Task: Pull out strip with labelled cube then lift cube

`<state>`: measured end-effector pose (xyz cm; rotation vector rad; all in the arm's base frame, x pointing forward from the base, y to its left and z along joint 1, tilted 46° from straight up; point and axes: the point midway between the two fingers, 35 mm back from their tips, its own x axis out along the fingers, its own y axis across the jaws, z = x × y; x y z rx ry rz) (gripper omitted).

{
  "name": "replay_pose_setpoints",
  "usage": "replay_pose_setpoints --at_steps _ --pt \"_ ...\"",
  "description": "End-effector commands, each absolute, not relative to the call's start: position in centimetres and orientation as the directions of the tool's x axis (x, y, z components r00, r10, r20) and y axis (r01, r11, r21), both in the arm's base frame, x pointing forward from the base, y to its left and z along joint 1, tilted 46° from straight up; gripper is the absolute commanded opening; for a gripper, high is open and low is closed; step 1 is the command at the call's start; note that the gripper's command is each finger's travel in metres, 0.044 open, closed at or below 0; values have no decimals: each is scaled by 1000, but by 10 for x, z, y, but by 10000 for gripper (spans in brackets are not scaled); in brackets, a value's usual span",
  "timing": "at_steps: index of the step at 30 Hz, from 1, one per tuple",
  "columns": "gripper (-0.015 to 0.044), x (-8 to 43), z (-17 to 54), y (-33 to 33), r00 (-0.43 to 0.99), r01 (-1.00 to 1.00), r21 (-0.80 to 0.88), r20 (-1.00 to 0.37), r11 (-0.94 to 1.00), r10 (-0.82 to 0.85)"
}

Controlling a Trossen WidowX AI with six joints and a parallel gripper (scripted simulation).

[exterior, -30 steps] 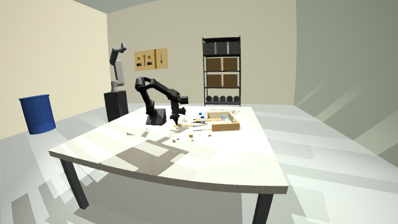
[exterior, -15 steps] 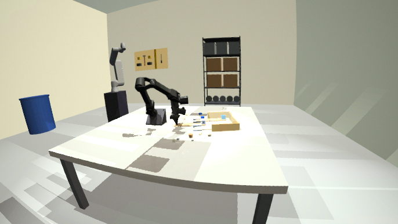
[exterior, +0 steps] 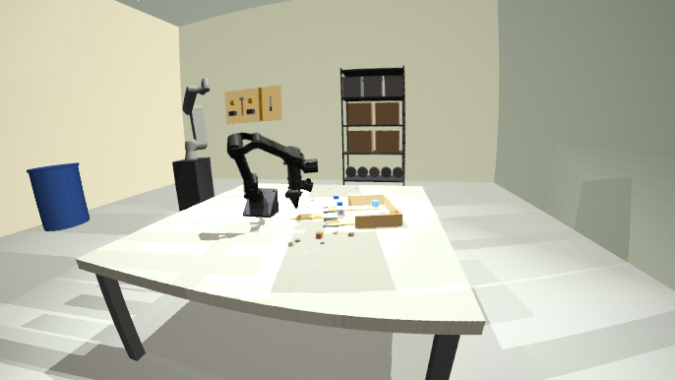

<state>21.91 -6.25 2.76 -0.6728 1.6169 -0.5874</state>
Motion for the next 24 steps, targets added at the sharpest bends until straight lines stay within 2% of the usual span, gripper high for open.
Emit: replay_pose_setpoints --at_steps 1,13,24 --pt "131 237 26 -61 -106 -83 -705 -697 705 -709" --pt "440 278 23 -57 -104 -81 -705 -697 705 -709" --pt "440 317 21 -53 -103 -80 -705 -697 705 -709"
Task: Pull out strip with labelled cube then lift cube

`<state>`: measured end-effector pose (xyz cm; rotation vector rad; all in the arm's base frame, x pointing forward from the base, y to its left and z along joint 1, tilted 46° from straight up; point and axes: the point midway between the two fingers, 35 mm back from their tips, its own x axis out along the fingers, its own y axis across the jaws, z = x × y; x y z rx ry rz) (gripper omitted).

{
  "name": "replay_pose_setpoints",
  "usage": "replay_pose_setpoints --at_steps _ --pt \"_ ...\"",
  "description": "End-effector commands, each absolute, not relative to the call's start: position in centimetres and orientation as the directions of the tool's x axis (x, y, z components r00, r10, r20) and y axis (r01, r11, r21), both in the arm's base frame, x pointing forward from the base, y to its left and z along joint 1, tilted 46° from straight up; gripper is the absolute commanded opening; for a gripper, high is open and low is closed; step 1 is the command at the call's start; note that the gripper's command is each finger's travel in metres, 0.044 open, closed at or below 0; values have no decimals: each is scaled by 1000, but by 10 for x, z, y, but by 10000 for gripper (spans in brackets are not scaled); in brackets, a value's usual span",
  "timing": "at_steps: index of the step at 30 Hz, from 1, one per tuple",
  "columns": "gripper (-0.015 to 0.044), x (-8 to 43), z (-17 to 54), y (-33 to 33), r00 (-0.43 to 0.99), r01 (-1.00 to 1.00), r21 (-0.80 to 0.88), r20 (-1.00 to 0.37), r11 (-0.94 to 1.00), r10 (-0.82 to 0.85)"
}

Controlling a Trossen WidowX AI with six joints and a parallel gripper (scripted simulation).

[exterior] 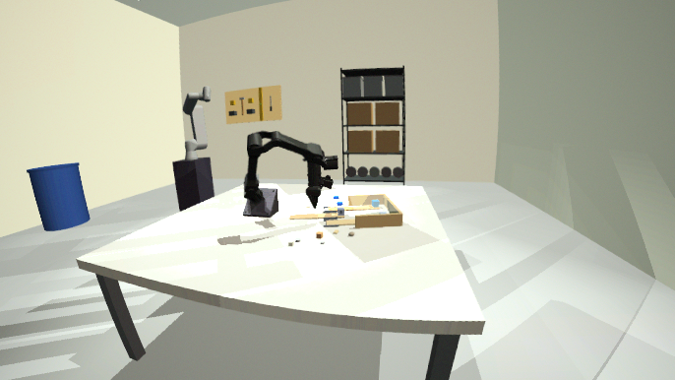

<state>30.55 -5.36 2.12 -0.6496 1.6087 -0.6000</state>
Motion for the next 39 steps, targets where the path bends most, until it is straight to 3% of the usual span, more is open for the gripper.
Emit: replay_pose_setpoints --at_steps 1,28,35,39 --pt "440 321 20 -53 -103 -80 -705 -698 705 -709" --pt "440 415 14 -42 -99 -76 -705 -698 705 -709" --pt "256 415 7 -49 -99 -76 -705 -699 705 -709" --pt "250 415 3 -53 -99 -76 -705 -699 705 -709"
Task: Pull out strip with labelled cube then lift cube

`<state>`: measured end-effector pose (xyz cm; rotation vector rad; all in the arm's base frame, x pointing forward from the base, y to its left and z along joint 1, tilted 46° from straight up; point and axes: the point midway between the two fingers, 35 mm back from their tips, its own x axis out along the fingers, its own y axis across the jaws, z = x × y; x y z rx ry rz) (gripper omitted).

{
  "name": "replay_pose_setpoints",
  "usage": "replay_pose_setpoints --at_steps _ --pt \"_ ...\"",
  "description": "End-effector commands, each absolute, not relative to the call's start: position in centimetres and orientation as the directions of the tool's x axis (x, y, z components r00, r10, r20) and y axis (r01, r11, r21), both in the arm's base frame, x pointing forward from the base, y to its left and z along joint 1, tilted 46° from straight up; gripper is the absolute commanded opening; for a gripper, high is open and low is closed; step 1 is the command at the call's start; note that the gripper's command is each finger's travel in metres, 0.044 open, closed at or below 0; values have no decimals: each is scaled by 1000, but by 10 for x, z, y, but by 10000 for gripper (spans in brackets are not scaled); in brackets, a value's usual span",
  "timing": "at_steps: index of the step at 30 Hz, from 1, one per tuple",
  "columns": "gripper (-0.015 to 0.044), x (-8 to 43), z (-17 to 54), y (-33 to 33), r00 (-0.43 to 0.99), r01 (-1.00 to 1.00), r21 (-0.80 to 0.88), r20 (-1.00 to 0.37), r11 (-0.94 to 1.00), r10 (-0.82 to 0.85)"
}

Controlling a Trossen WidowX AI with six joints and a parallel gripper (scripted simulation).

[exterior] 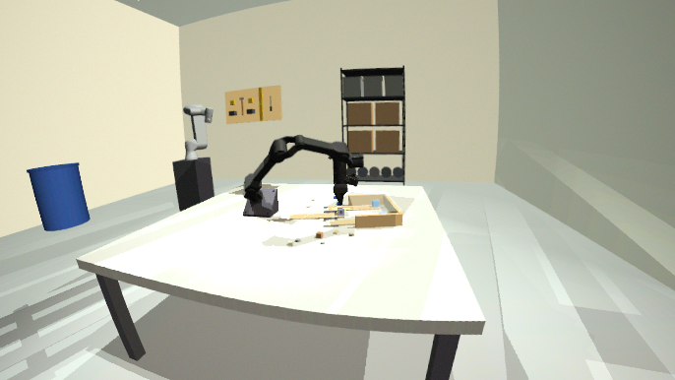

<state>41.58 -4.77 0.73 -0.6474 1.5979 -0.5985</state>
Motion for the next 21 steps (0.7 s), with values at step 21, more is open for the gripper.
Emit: replay_pose_setpoints --at_steps 21 --pt "250 412 -20 -78 -99 -76 -706 -697 704 -710"
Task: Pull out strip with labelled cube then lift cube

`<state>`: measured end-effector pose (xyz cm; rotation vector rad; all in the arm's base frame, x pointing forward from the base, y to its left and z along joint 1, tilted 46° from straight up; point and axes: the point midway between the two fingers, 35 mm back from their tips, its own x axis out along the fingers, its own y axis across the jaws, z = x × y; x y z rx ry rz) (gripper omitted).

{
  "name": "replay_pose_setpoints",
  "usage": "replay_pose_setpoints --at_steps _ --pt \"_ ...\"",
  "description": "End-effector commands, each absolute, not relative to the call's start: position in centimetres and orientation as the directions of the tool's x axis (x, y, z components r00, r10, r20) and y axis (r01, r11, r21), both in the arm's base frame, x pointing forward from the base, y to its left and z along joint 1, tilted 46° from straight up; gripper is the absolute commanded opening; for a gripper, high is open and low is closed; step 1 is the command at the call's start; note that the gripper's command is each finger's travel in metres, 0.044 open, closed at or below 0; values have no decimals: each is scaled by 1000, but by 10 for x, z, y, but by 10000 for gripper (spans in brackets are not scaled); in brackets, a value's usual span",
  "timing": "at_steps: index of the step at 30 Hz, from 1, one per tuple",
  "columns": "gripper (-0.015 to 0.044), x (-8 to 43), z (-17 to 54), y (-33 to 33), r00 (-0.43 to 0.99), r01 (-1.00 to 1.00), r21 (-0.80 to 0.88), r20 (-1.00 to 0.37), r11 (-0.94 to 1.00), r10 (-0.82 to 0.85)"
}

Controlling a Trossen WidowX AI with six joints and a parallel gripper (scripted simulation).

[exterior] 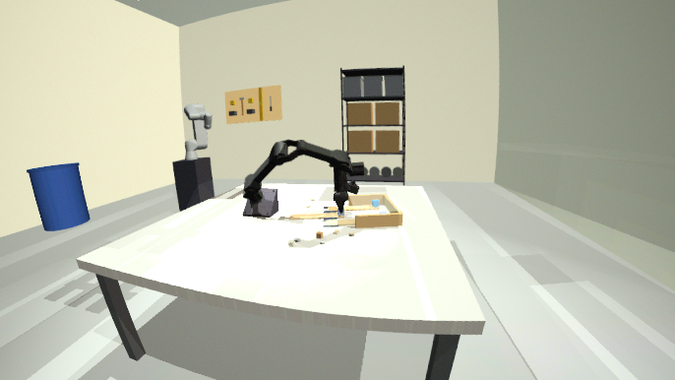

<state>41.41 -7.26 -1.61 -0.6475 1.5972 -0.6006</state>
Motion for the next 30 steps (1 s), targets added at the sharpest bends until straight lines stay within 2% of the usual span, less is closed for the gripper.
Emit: replay_pose_setpoints --at_steps 1,8,12,19,23,30 --pt "250 412 -22 -79 -99 -76 -706 -697 704 -710" --pt "250 411 -24 -82 -99 -76 -707 -697 704 -710" --pt "145 412 -23 -80 -97 -70 -704 -700 706 -708" --pt "98 412 -23 -80 -97 -70 -704 -700 706 -708" --pt "0 410 -21 -78 -97 -70 -704 -700 707 -707" --pt "0 384 -7 -58 -99 -74 -703 -700 707 -707"
